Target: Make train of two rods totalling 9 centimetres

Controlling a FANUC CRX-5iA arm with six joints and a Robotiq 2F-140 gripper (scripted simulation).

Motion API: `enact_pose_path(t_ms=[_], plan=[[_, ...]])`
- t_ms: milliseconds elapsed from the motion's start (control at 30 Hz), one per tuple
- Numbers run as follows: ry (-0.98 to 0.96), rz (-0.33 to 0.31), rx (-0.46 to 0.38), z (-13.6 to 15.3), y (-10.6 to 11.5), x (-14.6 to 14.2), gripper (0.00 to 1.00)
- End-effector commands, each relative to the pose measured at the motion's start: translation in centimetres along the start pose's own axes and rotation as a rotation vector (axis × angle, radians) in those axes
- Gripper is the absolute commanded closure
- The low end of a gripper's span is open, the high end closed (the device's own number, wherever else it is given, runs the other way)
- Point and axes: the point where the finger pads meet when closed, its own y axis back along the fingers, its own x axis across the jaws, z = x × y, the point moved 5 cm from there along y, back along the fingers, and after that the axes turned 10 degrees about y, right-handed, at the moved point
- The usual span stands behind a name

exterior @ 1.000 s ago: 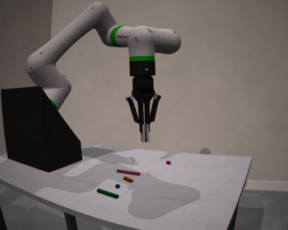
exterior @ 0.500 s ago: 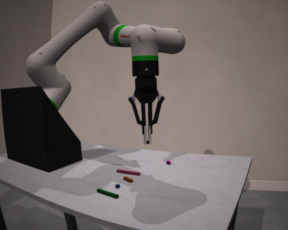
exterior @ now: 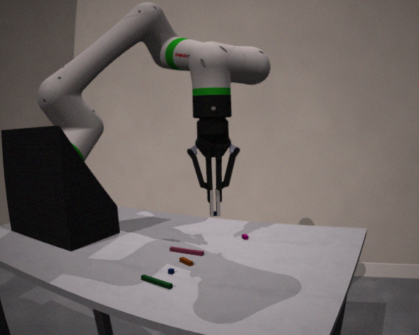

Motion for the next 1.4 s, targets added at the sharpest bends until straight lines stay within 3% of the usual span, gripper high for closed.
enact_pose_path(t_ms=[0, 467, 1367], plan=[[0.000, 0.000, 0.000, 0.0, -0.5, 0.0, 0.97], [0.000, 0.000, 0.000, -0.1, -6.2, -0.2, 0.97], [0.000, 0.000, 0.000, -0.1, -7.1, -0.2, 0.97]])
